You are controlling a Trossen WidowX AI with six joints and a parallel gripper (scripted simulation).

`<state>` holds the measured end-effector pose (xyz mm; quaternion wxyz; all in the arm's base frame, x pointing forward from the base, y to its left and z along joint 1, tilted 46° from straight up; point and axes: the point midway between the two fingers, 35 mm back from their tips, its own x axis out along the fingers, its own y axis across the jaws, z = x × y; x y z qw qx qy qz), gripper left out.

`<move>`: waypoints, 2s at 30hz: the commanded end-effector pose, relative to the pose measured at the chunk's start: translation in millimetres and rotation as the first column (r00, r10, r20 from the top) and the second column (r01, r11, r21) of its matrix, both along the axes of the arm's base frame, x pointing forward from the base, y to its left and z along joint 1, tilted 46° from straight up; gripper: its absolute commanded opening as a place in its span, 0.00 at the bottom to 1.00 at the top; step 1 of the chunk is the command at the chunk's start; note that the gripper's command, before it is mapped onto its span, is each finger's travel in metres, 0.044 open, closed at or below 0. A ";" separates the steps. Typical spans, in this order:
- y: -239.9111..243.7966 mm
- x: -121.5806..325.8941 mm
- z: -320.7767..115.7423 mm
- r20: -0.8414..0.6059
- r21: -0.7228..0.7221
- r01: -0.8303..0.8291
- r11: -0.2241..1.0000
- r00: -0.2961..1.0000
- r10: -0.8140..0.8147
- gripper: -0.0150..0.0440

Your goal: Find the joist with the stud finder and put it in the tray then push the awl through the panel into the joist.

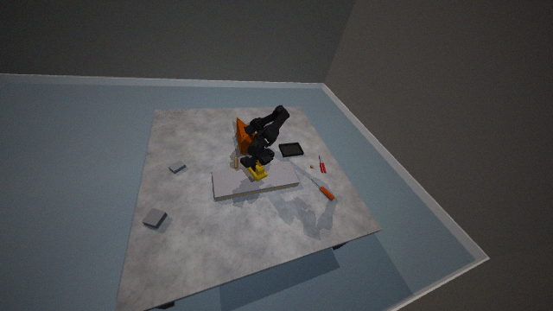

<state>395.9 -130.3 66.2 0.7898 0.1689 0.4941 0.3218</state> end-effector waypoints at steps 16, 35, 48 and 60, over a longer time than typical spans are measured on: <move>98.2 -14.2 87.2 0.196 -0.063 -0.206 0.977 0.957 0.214 0.25; 190.7 -68.8 154.1 0.376 -0.133 -0.400 0.907 0.826 0.420 0.25; 240.6 -124.6 186.4 0.490 -0.184 -0.517 0.836 0.689 0.534 0.25; 273.7 -184.2 206.0 0.584 -0.232 -0.610 0.757 0.535 0.610 0.25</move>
